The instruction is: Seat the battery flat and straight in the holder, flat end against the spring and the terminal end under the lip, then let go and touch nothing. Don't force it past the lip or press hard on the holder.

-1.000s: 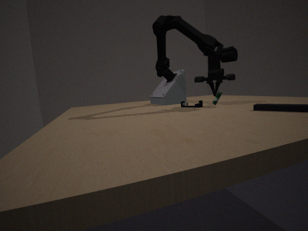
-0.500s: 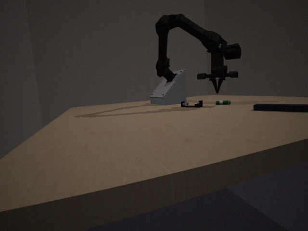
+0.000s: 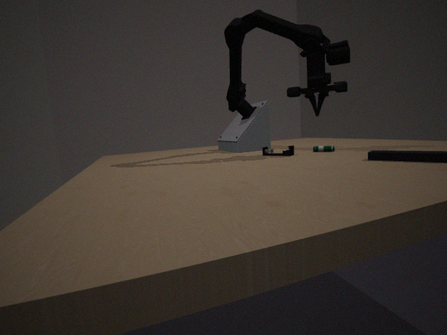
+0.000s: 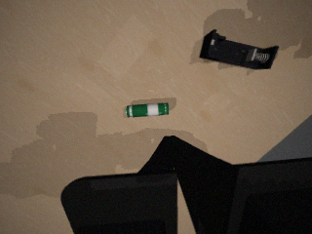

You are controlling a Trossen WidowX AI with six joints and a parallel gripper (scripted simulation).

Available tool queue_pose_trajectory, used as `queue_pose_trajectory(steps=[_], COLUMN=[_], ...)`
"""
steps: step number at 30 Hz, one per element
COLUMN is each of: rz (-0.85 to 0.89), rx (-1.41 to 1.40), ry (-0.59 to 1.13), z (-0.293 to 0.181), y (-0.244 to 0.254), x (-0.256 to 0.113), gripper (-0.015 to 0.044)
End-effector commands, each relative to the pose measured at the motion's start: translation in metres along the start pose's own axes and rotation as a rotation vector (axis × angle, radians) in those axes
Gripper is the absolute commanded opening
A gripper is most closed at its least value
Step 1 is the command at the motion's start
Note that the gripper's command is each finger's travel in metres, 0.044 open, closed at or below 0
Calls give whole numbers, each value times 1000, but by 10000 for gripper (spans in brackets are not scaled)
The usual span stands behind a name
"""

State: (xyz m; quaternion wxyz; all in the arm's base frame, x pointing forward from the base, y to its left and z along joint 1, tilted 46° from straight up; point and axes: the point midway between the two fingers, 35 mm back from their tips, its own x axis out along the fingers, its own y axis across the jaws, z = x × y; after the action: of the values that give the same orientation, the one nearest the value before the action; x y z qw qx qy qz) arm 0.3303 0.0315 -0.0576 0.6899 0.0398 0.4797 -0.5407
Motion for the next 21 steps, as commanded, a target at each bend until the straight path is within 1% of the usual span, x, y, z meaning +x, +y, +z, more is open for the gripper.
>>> queue_pose_trajectory(steps=[1, 2, 4, 9, 10, 19, 21], rz=[4, 1, 1, 2, 2, 0, -1], rx=[-2, -14, -127, -565, -653, -1446, -1558], ry=[-2, 0, 1, 5, 6, 6, 7], z=[0, 0, 0, 0, 0, 0, -1], y=[0, 0, 2, 8, 9, 17, 18], x=[-1, 0, 5, 25, 28, 63, 68], gripper=[0, 26, 79, 210, 221, 221, 221])
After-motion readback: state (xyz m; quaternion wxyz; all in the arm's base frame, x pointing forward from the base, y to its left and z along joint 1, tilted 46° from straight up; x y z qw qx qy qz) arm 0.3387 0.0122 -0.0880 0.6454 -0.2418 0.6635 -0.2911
